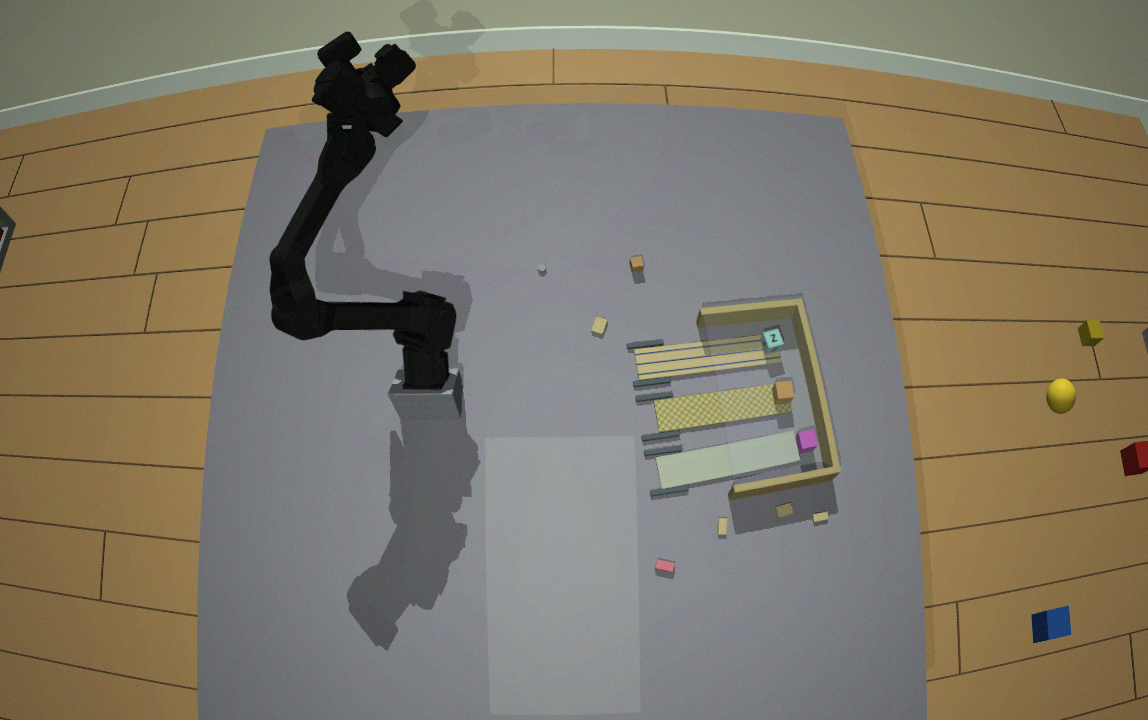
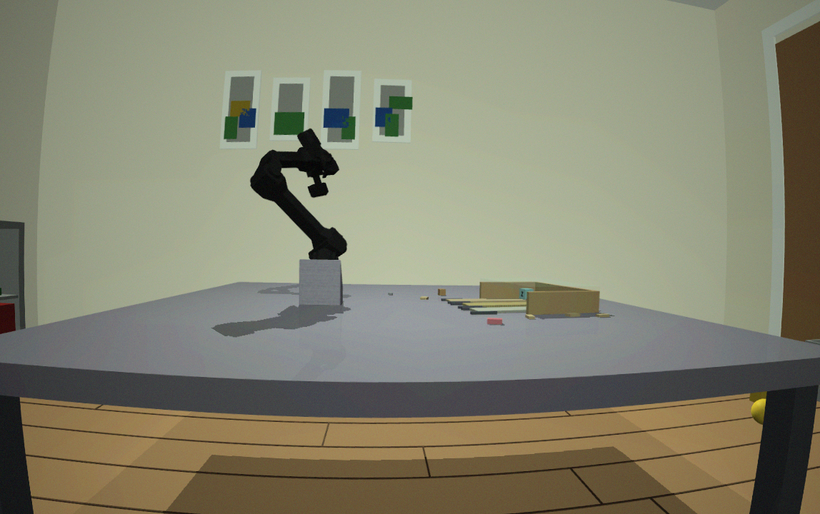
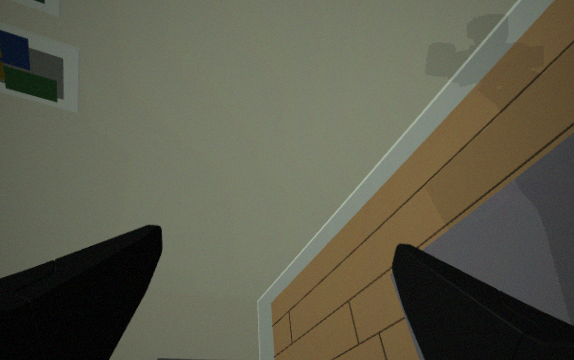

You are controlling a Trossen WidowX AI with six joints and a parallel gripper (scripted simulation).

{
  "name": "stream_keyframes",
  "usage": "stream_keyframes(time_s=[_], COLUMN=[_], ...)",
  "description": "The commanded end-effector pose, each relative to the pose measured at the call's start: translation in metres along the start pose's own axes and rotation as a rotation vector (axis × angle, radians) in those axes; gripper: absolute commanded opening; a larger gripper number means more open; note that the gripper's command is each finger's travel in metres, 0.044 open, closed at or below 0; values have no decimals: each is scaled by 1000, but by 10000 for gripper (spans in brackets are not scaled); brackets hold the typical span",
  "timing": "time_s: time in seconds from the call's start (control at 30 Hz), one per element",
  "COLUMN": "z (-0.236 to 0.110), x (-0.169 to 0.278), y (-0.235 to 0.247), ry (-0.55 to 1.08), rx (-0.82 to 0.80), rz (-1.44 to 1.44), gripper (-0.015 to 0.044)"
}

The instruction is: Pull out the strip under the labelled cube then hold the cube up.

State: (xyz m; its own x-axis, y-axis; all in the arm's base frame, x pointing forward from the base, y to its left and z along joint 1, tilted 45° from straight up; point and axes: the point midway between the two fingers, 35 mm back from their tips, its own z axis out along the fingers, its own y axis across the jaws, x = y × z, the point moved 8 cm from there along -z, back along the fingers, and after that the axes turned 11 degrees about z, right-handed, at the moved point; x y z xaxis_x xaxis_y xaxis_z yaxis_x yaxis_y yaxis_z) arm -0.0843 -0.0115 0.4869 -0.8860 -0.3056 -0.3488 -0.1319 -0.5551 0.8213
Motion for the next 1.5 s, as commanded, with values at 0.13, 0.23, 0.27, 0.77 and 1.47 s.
stream_keyframes(time_s=[0.13,0.23,0.27,0.77,1.47], z=[10,19,21,-41,-323], x=[-20,-49,-59,-211,-221], y=[-14,-34,-41,-156,-258], ry=[-59,-139,-166,-599,-1049], rx=[44,109,133,601,1211], rz=[-31,-73,-87,-284,-194], gripper=[400,400,400,400,400])
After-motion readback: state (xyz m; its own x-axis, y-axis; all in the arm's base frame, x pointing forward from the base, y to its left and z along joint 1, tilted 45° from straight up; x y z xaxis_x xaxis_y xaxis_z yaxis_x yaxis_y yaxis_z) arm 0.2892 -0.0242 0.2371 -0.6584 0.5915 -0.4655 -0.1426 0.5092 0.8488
